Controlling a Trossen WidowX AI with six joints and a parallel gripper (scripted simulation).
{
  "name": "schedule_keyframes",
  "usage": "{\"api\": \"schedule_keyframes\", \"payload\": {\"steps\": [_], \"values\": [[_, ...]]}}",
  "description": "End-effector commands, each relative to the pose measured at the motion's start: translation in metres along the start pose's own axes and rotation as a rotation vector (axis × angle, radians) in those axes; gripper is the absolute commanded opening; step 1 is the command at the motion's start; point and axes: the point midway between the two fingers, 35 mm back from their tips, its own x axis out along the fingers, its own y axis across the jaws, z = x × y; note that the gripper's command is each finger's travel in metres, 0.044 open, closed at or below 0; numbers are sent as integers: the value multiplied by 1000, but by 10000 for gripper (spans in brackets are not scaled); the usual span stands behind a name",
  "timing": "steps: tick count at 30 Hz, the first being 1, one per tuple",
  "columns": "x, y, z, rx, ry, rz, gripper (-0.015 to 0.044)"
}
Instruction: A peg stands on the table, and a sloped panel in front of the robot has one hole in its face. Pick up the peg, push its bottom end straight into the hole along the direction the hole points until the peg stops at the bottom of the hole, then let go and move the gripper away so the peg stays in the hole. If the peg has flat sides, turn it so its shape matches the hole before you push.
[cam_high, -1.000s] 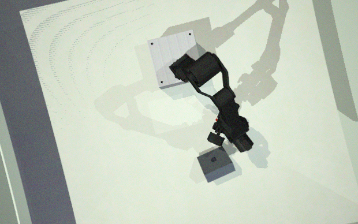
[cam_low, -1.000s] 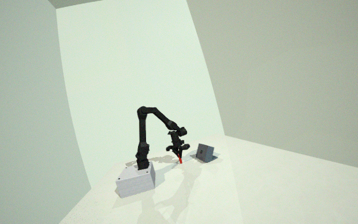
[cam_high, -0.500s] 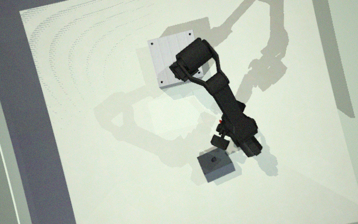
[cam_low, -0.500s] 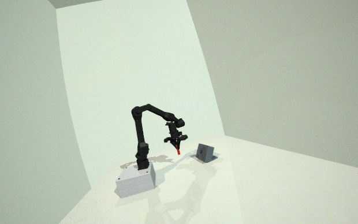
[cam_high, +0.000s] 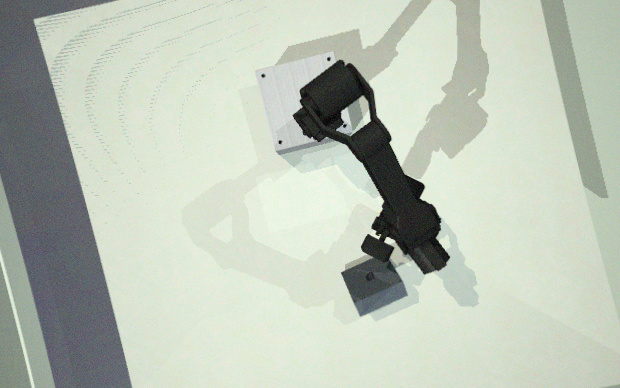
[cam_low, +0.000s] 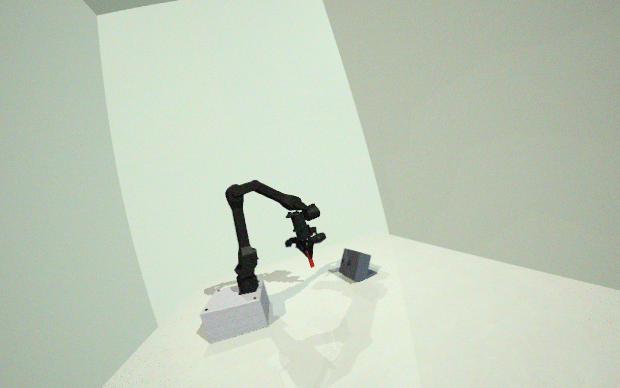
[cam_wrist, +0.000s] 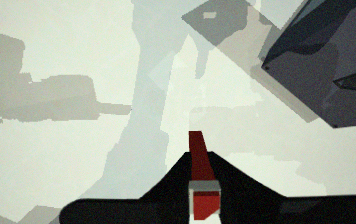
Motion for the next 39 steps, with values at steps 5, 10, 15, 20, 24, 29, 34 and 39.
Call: {"api": "schedule_keyframes", "payload": {"steps": [5, 10, 15, 20, 24, 29, 34, 39], "values": [[3, -3, -3, 38, -40, -8, 0], [4, -6, -3, 61, -67, -16, 0], [6, -9, -4, 84, -93, -24, 0], [7, -12, -5, 107, -119, -32, 0], [8, -14, -6, 125, -140, -38, 0], [9, -17, -6, 147, -166, -46, 0], [11, -20, -7, 168, -193, -55, 0], [11, -23, -9, 190, -219, -63, 0]]}}
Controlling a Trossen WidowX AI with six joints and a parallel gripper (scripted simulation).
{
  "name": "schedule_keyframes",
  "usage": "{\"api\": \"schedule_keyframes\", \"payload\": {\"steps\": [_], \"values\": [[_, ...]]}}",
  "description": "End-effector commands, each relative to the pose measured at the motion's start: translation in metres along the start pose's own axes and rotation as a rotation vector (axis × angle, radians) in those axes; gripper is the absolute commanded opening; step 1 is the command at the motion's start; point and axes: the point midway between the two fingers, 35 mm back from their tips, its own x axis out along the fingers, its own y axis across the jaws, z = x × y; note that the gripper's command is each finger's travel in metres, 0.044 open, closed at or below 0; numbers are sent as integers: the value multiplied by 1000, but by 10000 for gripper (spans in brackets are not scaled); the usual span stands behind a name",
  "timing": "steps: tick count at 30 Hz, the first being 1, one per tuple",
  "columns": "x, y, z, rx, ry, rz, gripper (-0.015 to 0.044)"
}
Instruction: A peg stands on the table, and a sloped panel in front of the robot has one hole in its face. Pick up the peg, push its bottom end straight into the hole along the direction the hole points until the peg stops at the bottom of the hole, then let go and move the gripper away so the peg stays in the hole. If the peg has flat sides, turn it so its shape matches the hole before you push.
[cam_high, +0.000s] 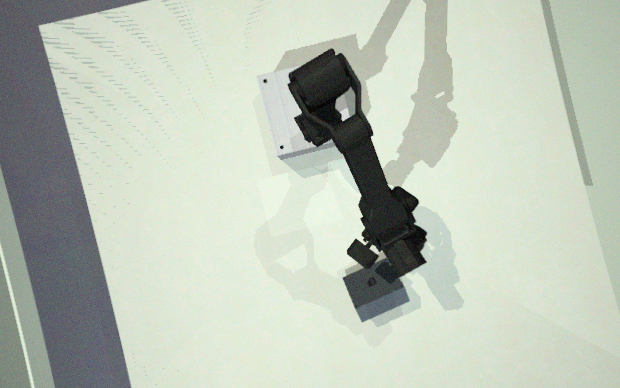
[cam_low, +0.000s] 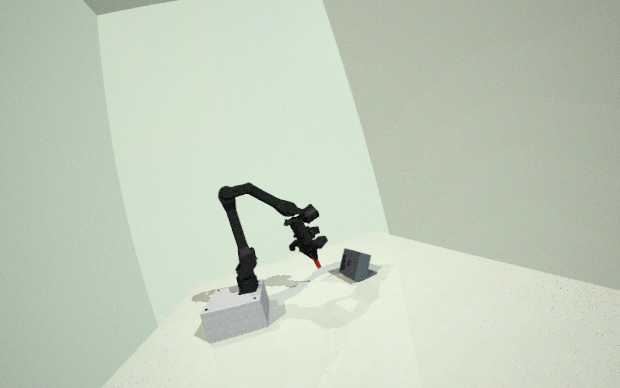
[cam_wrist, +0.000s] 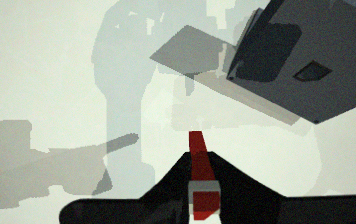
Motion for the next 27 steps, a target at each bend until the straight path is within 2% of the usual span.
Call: {"api": "schedule_keyframes", "payload": {"steps": [1, 27], "values": [[0, -1, -3, 18, -19, -3, 0], [3, -16, -8, 124, -157, -47, 0]]}}
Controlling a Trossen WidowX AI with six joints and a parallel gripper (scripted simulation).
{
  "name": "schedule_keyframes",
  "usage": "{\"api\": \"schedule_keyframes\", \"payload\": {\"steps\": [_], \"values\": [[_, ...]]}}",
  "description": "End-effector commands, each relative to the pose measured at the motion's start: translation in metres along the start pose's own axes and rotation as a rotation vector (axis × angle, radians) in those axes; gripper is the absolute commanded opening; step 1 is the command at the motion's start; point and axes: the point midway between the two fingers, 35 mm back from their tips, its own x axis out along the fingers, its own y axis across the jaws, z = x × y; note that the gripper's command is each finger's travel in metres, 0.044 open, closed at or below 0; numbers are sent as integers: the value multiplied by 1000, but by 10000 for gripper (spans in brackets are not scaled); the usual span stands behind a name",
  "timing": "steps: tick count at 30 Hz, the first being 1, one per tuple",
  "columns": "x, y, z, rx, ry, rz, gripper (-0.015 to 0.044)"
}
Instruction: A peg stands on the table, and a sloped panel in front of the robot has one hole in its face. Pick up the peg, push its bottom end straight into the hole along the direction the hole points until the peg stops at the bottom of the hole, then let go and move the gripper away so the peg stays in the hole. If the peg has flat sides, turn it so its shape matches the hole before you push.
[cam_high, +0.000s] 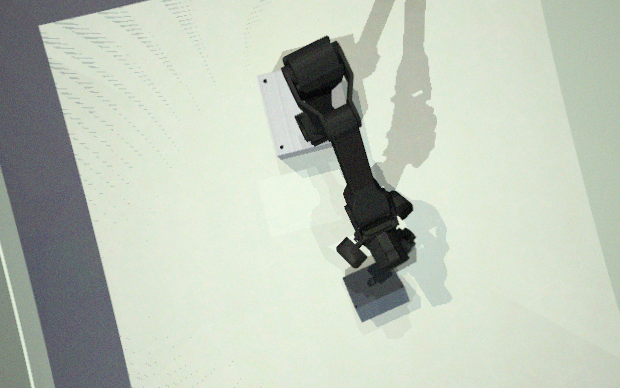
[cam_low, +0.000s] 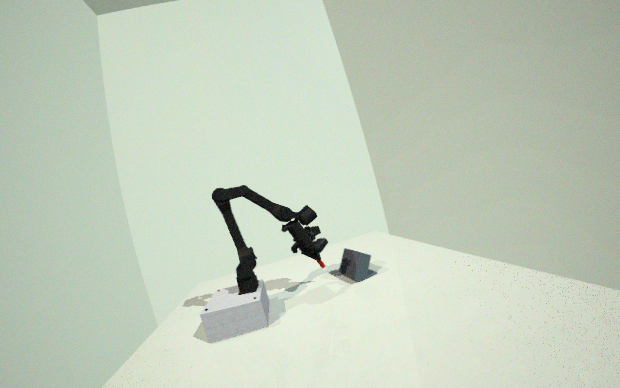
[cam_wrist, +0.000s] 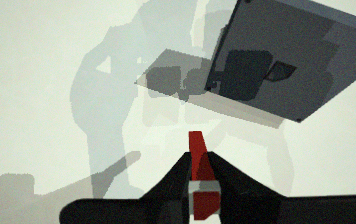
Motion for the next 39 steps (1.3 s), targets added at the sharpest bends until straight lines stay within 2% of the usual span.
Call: {"api": "schedule_keyframes", "payload": {"steps": [1, 39], "values": [[0, -1, -3, 17, -19, -3, 0], [-4, -22, -11, 153, -221, -71, 0]]}}
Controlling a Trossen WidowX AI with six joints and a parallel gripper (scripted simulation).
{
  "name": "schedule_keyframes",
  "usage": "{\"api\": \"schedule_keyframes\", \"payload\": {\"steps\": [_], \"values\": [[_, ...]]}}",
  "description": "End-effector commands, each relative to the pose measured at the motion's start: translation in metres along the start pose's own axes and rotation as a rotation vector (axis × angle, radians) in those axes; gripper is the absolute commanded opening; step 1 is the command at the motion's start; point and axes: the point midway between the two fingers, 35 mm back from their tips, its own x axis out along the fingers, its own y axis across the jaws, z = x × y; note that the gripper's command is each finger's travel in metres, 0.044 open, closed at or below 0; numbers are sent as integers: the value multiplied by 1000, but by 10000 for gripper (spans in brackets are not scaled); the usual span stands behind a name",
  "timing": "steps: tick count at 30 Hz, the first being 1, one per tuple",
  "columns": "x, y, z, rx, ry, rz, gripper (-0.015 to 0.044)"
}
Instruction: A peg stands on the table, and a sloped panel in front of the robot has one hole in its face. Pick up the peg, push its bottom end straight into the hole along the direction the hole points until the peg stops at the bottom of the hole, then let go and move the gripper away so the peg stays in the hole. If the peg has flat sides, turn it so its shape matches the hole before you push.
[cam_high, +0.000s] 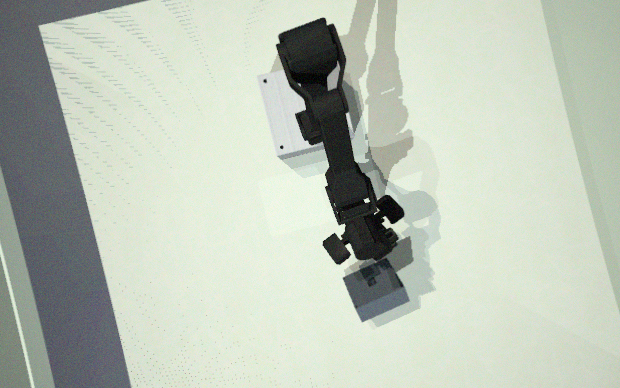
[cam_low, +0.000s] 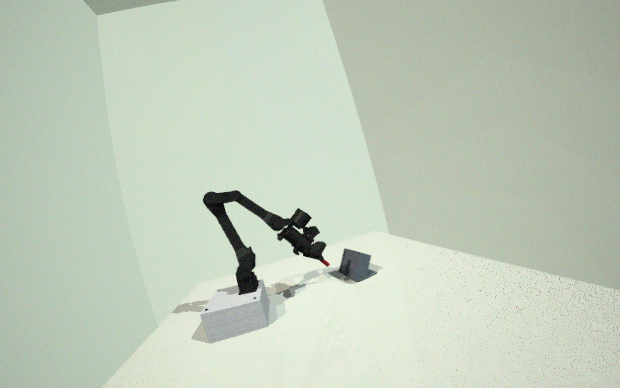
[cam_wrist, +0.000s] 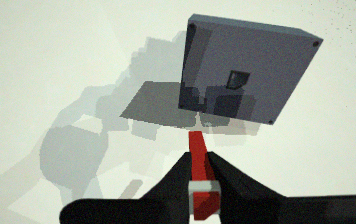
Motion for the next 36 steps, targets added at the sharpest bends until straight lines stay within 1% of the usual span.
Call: {"api": "schedule_keyframes", "payload": {"steps": [1, 36], "values": [[-1, -1, -3, 15, -19, -3, 0], [-12, -18, -10, 117, -206, -66, 0]]}}
